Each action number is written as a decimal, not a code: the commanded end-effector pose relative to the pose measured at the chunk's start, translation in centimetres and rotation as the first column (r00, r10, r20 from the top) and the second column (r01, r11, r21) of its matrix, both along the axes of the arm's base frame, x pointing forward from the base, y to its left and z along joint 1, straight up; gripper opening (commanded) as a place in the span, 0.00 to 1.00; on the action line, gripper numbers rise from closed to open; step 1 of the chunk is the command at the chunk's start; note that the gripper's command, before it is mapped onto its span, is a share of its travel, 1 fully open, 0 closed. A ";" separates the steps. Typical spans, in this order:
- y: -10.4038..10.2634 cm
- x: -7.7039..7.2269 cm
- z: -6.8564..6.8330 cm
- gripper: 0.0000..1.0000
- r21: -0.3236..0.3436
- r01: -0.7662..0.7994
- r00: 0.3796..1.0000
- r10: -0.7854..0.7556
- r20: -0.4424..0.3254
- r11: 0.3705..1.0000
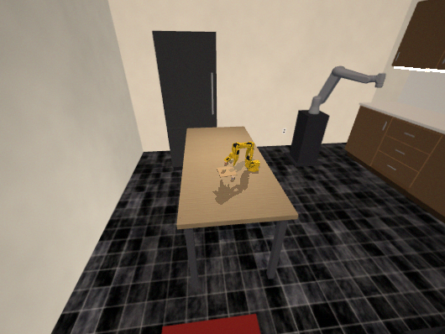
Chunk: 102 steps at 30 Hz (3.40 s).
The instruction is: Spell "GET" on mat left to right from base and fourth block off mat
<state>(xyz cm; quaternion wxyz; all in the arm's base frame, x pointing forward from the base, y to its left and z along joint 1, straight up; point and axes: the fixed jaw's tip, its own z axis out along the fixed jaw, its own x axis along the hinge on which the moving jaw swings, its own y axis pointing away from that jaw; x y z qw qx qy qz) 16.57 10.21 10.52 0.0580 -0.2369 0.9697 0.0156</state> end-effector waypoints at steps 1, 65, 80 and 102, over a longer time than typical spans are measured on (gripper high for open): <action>1.8 0.2 0.3 0.46 0.017 -0.055 0.998 0.055 0.023 0.998; -5.3 6.2 -1.3 0.32 0.001 0.366 0.930 -0.366 -0.010 0.930; -5.3 6.2 -1.3 0.32 0.001 0.368 0.930 -0.368 -0.010 0.930; -11.9 5.9 -1.5 0.32 -0.012 0.617 0.786 -0.617 -0.031 0.787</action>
